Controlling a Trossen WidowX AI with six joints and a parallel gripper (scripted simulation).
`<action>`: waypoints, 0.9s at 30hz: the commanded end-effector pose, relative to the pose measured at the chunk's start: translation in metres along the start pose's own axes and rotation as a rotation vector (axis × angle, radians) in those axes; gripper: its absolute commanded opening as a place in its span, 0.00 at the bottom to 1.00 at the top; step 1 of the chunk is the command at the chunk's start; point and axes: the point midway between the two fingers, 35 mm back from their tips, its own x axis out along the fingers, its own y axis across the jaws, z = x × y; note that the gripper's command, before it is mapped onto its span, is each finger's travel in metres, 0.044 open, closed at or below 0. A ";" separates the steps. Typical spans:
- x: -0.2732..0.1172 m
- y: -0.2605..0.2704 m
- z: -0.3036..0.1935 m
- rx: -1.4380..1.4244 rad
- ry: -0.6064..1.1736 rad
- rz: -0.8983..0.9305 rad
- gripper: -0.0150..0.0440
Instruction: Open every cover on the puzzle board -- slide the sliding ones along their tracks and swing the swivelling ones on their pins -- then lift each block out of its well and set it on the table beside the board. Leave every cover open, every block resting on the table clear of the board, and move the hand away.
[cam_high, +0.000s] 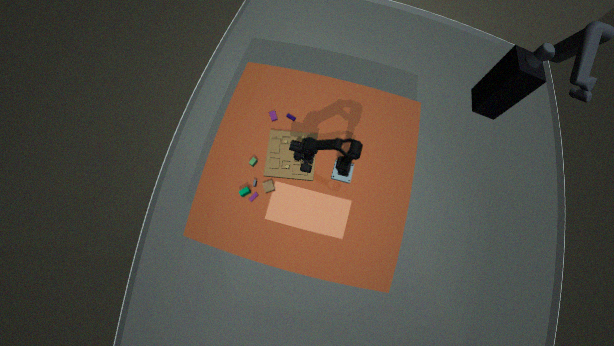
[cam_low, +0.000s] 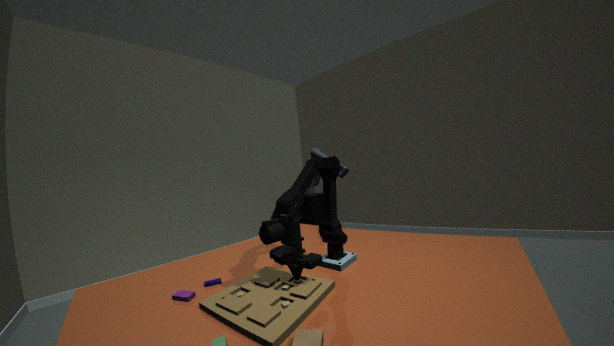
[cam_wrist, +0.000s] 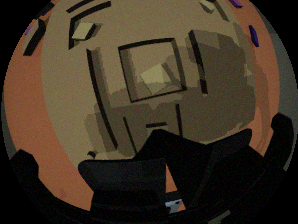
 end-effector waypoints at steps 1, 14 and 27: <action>0.001 0.001 0.002 0.003 -0.006 0.005 0.25; 0.001 0.001 0.002 0.003 -0.006 0.005 0.25; -0.006 0.000 -0.001 -0.003 -0.003 0.002 0.25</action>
